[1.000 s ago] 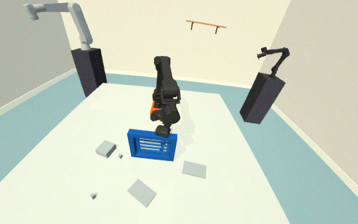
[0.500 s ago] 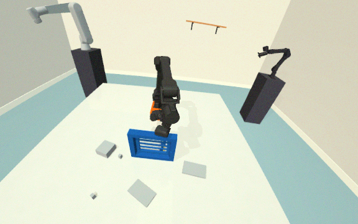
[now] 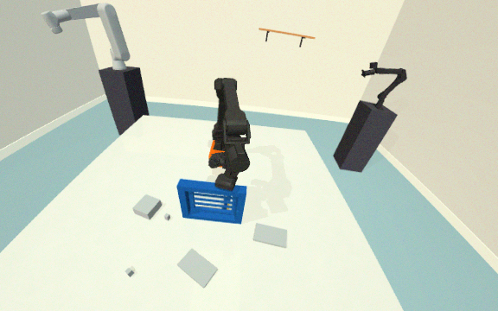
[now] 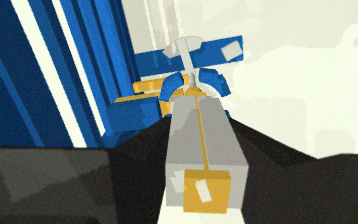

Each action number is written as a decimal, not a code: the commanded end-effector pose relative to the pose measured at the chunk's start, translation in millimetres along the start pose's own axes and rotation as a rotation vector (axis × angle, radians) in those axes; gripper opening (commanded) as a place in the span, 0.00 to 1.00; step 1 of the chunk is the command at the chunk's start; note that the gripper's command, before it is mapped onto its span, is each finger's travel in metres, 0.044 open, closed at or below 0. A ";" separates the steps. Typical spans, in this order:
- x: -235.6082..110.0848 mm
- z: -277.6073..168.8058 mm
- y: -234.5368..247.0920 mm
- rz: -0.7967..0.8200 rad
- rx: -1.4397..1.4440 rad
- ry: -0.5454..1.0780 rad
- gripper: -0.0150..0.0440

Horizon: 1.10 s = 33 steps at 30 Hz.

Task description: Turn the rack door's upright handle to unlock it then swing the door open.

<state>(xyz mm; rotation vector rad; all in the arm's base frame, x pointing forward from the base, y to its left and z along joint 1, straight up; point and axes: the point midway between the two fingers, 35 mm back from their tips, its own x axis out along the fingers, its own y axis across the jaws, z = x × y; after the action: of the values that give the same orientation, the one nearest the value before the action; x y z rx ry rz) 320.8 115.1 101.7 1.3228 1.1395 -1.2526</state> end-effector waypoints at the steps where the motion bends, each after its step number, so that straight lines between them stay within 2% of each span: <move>1: 0.1 0.6 0.1 0.001 0.001 -0.004 0.34; 5: 0.1 0.6 0.1 0.001 0.001 -0.004 0.30; 9: 0.1 0.8 -0.4 0.001 -0.013 -0.004 0.30; 33: 0.2 18.1 -24.6 -0.003 -0.503 -0.005 0.30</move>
<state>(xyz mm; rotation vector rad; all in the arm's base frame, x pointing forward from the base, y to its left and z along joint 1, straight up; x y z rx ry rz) 296.4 102.7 100.1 0.9885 1.3284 -0.9468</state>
